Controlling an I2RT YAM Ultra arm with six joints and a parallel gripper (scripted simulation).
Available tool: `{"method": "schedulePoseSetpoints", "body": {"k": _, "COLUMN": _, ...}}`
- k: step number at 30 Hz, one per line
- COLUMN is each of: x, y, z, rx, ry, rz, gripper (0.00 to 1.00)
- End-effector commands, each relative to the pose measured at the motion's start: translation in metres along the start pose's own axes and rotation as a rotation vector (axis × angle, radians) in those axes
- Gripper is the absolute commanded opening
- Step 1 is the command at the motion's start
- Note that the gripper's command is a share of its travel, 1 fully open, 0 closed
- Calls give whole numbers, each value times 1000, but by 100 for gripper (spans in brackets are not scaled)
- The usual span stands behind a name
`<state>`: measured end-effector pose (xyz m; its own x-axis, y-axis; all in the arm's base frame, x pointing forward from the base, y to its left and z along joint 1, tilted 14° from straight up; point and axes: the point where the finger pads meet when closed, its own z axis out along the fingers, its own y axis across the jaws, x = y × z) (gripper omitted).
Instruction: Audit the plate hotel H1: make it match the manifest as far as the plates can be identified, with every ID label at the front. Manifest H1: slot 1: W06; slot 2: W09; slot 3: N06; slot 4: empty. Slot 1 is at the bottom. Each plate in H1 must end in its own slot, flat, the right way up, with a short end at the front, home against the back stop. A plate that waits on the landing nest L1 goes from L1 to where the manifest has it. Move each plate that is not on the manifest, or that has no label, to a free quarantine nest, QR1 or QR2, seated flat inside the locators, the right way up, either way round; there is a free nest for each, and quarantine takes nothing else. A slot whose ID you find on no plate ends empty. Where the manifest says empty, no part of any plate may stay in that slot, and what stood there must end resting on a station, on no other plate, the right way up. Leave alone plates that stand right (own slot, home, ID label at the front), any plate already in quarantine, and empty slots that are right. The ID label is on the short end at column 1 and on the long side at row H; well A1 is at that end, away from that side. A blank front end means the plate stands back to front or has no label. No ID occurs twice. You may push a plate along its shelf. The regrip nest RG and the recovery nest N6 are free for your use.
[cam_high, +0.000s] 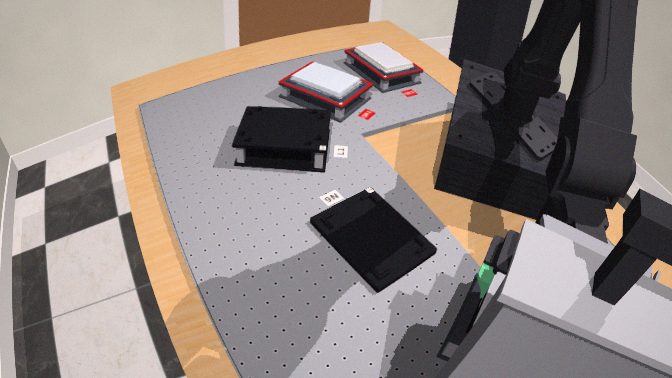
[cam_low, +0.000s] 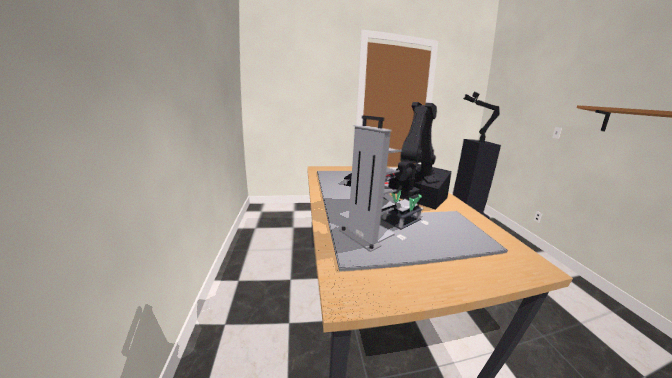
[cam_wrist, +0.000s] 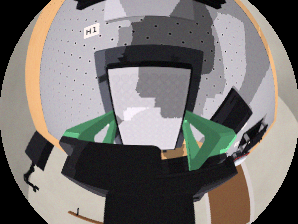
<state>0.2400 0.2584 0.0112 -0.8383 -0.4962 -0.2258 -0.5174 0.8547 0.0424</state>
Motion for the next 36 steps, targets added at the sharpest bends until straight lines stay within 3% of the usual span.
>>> {"method": "schedulePoseSetpoints", "body": {"k": 1, "x": 0, "y": -3, "z": 2, "rx": 0, "ry": -11, "rz": 2, "gripper": 86}}
{"method": "schedulePoseSetpoints", "body": {"k": 3, "x": 2, "y": -2, "z": 5, "rx": 1, "ry": -4, "rz": -1, "gripper": 86}}
{"method": "schedulePoseSetpoints", "body": {"k": 5, "x": -4, "y": 1, "z": -2, "rx": -5, "ry": -19, "rz": 0, "gripper": 86}}
{"method": "schedulePoseSetpoints", "body": {"k": 6, "x": -4, "y": 1, "z": -2, "rx": -5, "ry": -19, "rz": 0, "gripper": 100}}
{"method": "schedulePoseSetpoints", "body": {"k": 20, "x": -4, "y": 1, "z": -2, "rx": -5, "ry": -19, "rz": 0, "gripper": 100}}
{"method": "schedulePoseSetpoints", "body": {"k": 22, "x": -13, "y": 2, "z": -18, "rx": -11, "ry": -45, "rz": 0, "gripper": 100}}
{"method": "schedulePoseSetpoints", "body": {"k": 33, "x": -10, "y": 5, "z": -55, "rx": -12, "ry": -45, "rz": -4, "gripper": 100}}
{"method": "schedulePoseSetpoints", "body": {"k": 36, "x": -11, "y": 3, "z": -59, "rx": -11, "ry": -45, "rz": 2, "gripper": 100}}
